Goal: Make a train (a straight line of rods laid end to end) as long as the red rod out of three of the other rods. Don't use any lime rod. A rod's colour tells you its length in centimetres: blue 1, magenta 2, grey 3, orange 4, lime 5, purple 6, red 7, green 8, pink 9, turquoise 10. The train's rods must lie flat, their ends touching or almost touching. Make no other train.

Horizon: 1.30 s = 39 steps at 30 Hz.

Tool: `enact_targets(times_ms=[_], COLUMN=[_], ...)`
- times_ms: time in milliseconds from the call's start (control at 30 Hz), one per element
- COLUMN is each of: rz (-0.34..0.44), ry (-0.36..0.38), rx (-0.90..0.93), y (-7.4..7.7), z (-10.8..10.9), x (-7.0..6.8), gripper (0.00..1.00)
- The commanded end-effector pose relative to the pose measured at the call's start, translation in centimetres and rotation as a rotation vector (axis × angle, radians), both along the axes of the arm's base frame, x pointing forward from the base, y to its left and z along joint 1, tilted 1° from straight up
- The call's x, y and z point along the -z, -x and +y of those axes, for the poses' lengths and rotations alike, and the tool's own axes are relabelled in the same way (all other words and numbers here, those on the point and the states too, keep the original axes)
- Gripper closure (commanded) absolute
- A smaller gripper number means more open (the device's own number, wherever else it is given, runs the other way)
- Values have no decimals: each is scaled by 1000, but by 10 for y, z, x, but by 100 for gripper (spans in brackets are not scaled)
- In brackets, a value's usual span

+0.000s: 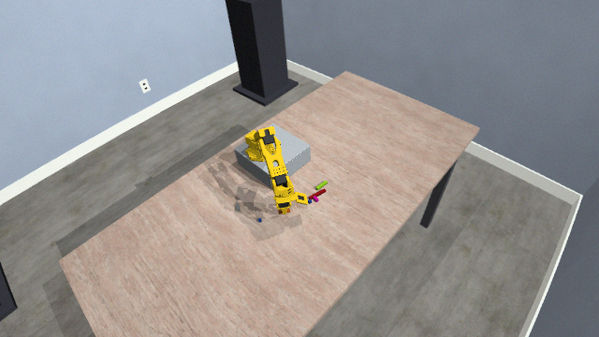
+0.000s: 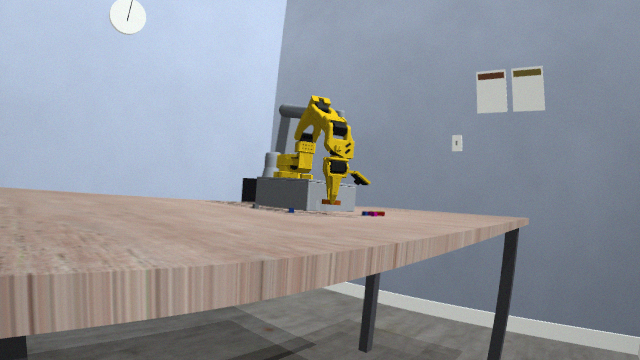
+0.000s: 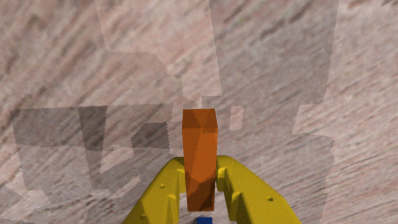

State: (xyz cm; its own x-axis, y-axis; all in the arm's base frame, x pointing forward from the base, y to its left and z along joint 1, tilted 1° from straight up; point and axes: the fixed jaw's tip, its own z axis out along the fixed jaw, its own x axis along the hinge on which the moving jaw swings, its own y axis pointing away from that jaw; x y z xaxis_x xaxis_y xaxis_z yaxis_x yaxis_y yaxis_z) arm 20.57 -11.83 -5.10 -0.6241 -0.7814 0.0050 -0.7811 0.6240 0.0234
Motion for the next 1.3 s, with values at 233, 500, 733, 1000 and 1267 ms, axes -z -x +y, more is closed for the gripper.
enact_targets(times_ms=[233,500,733,1000,1267], rz=[-12,-12,-12,-22,-22], ry=[3,3,3,12,12], rx=[22,30,30,36,36], y=[23,32,32,36,36], z=[-35,-44,-44,-48,-48], x=[-1,-1,-1,-6,-6], gripper=[100,100,100,100,100])
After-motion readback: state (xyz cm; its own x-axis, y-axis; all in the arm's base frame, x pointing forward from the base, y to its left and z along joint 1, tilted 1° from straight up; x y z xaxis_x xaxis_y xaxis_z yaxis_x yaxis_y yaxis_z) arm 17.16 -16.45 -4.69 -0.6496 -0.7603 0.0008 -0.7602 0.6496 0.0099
